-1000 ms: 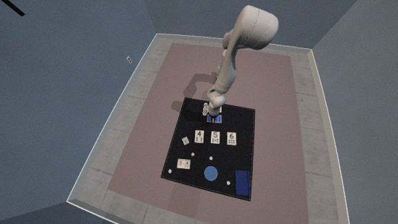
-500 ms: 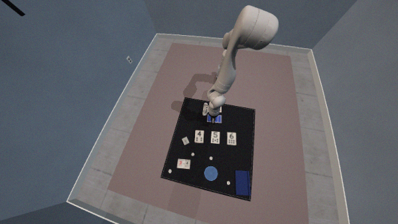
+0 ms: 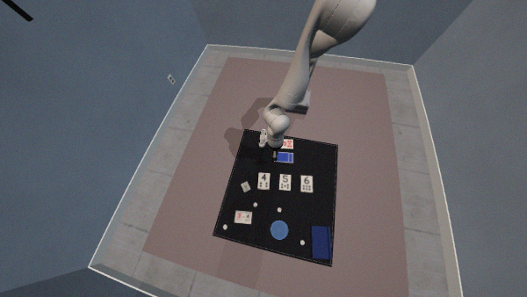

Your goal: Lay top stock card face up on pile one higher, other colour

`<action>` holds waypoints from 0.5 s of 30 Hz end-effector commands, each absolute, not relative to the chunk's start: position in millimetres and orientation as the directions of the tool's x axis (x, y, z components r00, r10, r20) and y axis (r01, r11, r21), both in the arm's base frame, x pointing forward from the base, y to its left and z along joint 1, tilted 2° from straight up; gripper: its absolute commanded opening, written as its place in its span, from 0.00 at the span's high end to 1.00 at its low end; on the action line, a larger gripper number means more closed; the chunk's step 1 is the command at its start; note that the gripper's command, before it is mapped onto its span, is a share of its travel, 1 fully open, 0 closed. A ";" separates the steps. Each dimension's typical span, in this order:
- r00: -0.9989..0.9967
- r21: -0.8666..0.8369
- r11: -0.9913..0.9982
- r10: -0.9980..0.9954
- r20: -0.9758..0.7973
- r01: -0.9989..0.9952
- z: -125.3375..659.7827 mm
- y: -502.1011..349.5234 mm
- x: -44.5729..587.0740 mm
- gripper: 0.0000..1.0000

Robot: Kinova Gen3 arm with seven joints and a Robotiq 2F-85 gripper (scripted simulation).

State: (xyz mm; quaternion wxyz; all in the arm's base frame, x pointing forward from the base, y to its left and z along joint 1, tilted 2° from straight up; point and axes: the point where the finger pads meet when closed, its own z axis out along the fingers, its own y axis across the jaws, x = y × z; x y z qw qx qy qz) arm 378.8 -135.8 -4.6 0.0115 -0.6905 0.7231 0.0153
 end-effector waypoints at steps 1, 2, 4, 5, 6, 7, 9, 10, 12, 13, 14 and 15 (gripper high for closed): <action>-0.047 0.000 0.047 -0.998 -0.049 -0.999 -0.2 -134.8 383.0 0.15; -0.047 0.000 0.047 -0.997 -0.054 -0.999 -0.3 -134.9 383.0 0.15; -0.047 0.001 0.047 -0.996 -0.069 -0.999 -0.4 -135.1 382.9 0.15; -0.047 0.001 0.047 -0.996 -0.079 -0.999 -0.4 -135.3 382.9 0.15; -0.047 0.001 0.047 -0.996 -0.079 -0.999 -0.4 -135.3 382.9 0.15; -0.047 0.001 0.047 -0.996 -0.079 -0.999 -0.4 -135.3 382.9 0.15; -0.047 0.000 0.047 -0.994 -0.102 -0.999 -0.3 -135.7 383.0 0.15; -0.047 -0.001 0.047 -0.992 -0.116 -0.999 -0.1 -136.0 383.1 0.15; -0.046 0.000 0.047 -0.988 -0.148 -0.999 -0.4 -136.5 383.0 0.15; -0.046 0.000 0.047 -0.985 -0.165 -0.999 -0.4 -136.8 383.0 0.15; -0.046 0.000 0.047 -0.982 -0.183 -0.999 -0.3 -137.2 383.1 0.15; -0.047 0.000 0.048 -0.978 -0.202 -0.999 -0.4 -138.0 382.9 0.15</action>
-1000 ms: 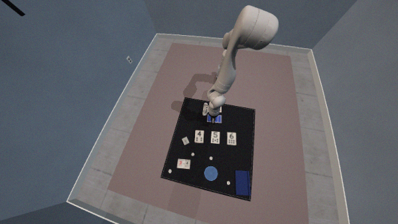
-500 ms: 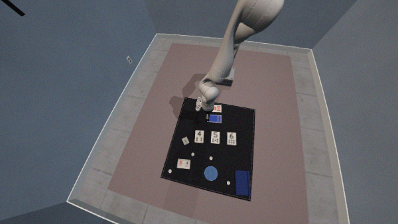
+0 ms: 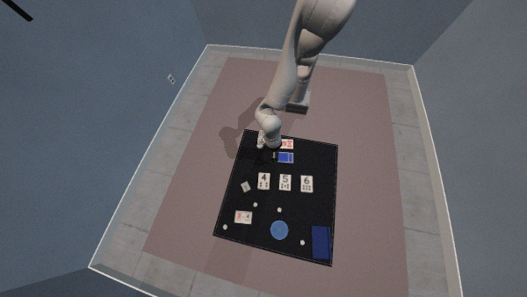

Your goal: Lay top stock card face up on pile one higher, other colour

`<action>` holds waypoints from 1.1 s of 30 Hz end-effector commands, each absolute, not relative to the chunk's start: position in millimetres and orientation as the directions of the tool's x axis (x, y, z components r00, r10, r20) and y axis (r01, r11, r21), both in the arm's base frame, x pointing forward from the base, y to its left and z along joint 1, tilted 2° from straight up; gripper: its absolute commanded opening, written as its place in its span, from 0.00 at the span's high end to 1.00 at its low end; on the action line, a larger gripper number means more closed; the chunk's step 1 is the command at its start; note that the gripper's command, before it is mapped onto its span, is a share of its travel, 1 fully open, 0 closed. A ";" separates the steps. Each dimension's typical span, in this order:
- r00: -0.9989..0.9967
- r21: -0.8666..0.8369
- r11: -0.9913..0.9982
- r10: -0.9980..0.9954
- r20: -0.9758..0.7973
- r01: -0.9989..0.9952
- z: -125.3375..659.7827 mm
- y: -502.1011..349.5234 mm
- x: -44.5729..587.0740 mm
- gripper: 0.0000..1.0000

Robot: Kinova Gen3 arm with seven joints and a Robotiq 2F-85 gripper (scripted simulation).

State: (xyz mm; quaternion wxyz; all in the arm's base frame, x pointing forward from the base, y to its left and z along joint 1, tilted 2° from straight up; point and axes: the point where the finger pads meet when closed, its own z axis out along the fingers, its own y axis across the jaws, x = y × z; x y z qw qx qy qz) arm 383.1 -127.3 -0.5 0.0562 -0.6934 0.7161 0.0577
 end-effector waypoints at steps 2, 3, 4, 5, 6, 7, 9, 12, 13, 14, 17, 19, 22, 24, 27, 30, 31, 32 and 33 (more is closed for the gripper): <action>-0.049 0.000 0.051 -0.970 -0.239 -0.999 -0.6 -139.6 382.5 0.15; -0.049 0.000 0.051 -0.965 -0.257 -0.999 -0.5 -140.1 382.5 0.15; -0.047 -0.001 0.049 -0.960 -0.275 -0.999 -0.6 -139.9 382.7 0.15; -0.045 0.000 0.047 -0.955 -0.292 -0.999 -0.8 -139.2 383.1 0.15; -0.044 0.000 0.046 -0.950 -0.308 -0.999 -0.8 -139.3 383.1 0.15; -0.044 0.000 0.046 -0.945 -0.323 -0.999 -0.8 -139.6 383.1 0.15; -0.044 0.000 0.046 -0.945 -0.323 -0.999 -0.8 -139.6 383.1 0.15; -0.043 0.000 0.046 -0.931 -0.362 -0.999 -1.1 -140.3 383.1 0.15; -0.043 0.000 0.046 -0.927 -0.372 -0.999 -1.1 -140.5 383.1 0.15; -0.043 0.000 0.046 -0.924 -0.381 -0.999 -1.2 -140.7 383.1 0.15; -0.042 -0.001 0.046 -0.915 -0.400 -0.999 -1.2 -141.0 383.1 0.15; -0.042 -0.001 0.046 -0.912 -0.407 -0.999 -1.2 -141.2 383.1 0.15; -0.042 -0.001 0.046 -0.911 -0.410 -0.999 -1.2 -141.3 383.1 0.15; -0.043 0.001 0.047 -0.910 -0.411 -0.999 -1.4 -140.6 381.9 0.15; -0.044 0.001 0.047 -0.910 -0.411 -0.999 -1.4 -140.5 381.8 0.15; -0.044 0.001 0.047 -0.910 -0.411 -0.999 -2.0 -140.5 381.8 0.15; -0.044 0.001 0.047 -0.910 -0.411 -0.999 -2.4 -140.5 381.8 0.15; -0.044 0.001 0.047 -0.910 -0.411 -0.999 -3.0 -140.5 381.8 0.15; -0.043 0.001 0.047 -0.910 -0.411 -0.999 -3.7 -140.5 381.9 0.15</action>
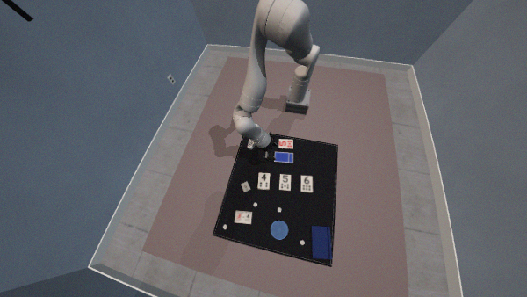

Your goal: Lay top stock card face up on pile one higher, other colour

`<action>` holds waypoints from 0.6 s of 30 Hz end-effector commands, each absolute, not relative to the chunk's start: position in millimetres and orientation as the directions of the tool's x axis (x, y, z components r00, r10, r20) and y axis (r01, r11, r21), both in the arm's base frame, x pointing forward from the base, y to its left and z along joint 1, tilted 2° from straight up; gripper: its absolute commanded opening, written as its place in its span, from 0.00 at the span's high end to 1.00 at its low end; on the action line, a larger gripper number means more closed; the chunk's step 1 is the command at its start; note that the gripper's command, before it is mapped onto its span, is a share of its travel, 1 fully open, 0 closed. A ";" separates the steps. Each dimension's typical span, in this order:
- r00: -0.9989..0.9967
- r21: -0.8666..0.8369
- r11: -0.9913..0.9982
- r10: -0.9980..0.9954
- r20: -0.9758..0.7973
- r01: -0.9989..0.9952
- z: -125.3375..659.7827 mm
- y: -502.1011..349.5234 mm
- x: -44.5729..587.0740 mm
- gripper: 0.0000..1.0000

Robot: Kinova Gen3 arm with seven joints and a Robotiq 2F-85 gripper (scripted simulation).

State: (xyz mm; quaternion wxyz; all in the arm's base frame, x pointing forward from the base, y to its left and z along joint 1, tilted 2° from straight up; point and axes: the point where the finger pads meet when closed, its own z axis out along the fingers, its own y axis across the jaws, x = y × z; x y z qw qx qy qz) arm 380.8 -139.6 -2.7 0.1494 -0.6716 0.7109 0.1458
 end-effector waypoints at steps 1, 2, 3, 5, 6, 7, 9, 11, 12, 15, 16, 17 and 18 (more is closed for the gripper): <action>-0.043 0.001 0.047 -0.910 -0.411 -0.999 -4.6 -140.5 381.9 0.15; -0.043 0.001 0.047 -0.910 -0.411 -0.999 -5.6 -140.5 381.9 0.15; -0.043 0.001 0.047 -0.910 -0.411 -0.999 -6.7 -140.5 382.0 0.15; -0.043 0.001 0.047 -0.910 -0.411 -0.999 -9.5 -140.4 382.1 0.15; -0.043 0.001 0.047 -0.911 -0.411 -0.999 -11.1 -140.4 382.1 0.15; -0.043 0.001 0.047 -0.911 -0.411 -0.999 -12.9 -140.4 382.2 0.15; -0.043 0.001 0.047 -0.911 -0.411 -0.999 -14.7 -140.4 382.3 0.15; -0.043 0.001 0.047 -0.911 -0.411 -0.999 -16.7 -140.3 382.1 0.15; -0.043 0.001 0.047 -0.911 -0.411 -0.999 -18.7 -140.3 382.3 0.15; -0.043 0.001 0.047 -0.911 -0.411 -0.999 -25.2 -140.3 382.6 0.15; -0.043 0.000 0.047 -0.911 -0.411 -0.999 -27.5 -140.3 382.6 0.15; -0.043 0.000 0.047 -0.911 -0.411 -0.999 -29.7 -140.3 382.7 0.15; -0.043 0.000 0.047 -0.911 -0.411 -0.999 -31.9 -140.2 382.8 0.15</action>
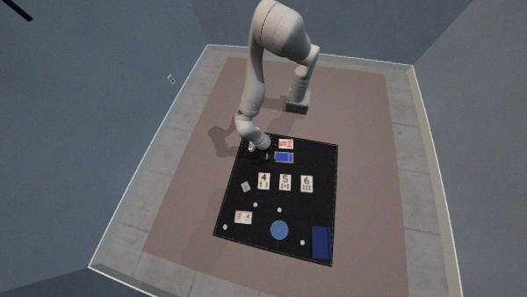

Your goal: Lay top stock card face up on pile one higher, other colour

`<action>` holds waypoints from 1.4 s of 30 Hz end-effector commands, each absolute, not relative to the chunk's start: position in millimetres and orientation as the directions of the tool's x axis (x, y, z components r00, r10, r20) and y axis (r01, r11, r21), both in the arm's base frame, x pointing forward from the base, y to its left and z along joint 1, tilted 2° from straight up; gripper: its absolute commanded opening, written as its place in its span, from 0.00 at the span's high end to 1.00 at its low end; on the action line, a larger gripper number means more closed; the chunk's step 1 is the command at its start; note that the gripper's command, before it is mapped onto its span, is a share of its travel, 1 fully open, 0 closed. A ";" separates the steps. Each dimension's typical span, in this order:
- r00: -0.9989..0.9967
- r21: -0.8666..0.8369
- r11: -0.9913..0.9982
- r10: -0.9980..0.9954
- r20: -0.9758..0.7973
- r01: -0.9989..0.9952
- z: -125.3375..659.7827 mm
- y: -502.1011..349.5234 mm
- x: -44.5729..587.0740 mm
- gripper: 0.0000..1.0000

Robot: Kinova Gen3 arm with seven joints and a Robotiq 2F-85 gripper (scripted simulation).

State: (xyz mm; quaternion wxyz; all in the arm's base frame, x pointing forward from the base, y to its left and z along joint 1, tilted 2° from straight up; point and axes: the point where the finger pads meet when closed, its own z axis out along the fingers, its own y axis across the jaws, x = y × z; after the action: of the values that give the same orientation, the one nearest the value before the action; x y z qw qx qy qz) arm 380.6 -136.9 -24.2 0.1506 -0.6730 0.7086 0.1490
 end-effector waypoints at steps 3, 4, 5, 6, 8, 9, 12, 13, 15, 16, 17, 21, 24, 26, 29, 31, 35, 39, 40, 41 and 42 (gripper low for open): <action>-0.043 0.000 0.047 -0.911 -0.411 -0.999 -38.4 -140.2 382.9 0.15; -0.043 0.000 0.047 -0.911 -0.411 -0.999 -40.4 -140.1 383.0 0.15; -0.043 0.000 0.047 -0.911 -0.411 -0.999 -42.3 -140.1 383.0 0.15; -0.043 0.000 0.047 -0.911 -0.411 -0.999 -44.1 -140.1 383.0 0.15; -0.043 0.000 0.047 -0.911 -0.411 -0.999 -45.9 -140.0 383.0 0.15; -0.043 0.000 0.047 -0.911 -0.411 -0.999 -45.9 -140.0 383.0 0.15; -0.043 0.001 0.047 -0.911 -0.411 -0.999 -50.1 -139.8 382.9 0.15; -0.043 0.000 0.047 -0.911 -0.411 -0.999 -51.3 -139.8 382.9 0.15; -0.043 0.001 0.047 -0.911 -0.411 -0.999 -53.1 -139.7 382.8 0.15; -0.043 0.001 0.047 -0.911 -0.411 -0.999 -53.8 -139.6 382.7 0.15; -0.043 0.001 0.047 -0.911 -0.411 -0.999 -54.3 -139.6 382.6 0.15; -0.044 0.001 0.047 -0.911 -0.411 -0.999 -55.3 -139.5 382.5 0.15; -0.044 0.002 0.047 -0.911 -0.411 -0.999 -55.4 -139.4 382.4 0.15; -0.044 0.002 0.047 -0.911 -0.411 -0.999 -55.4 -139.4 382.4 0.15; -0.044 0.002 0.047 -0.911 -0.411 -0.999 -55.4 -139.4 382.4 0.15; -0.044 0.002 0.047 -0.911 -0.411 -0.999 -55.4 -139.4 382.4 0.15; -0.044 0.002 0.047 -0.911 -0.411 -0.999 -55.4 -139.4 382.4 0.15; -0.044 0.002 0.047 -0.911 -0.411 -0.999 -55.4 -139.4 382.4 0.15; -0.044 0.002 0.047 -0.911 -0.411 -0.999 -55.4 -139.4 382.4 0.15; -0.044 0.002 0.047 -0.911 -0.411 -0.999 -55.4 -139.4 382.4 0.15; -0.044 0.002 0.047 -0.911 -0.411 -0.999 -55.4 -139.4 382.4 0.15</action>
State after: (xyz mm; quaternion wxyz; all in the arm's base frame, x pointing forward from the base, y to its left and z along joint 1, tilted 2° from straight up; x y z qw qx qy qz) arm 379.1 -135.9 -54.4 0.1508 -0.6713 0.7097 0.1517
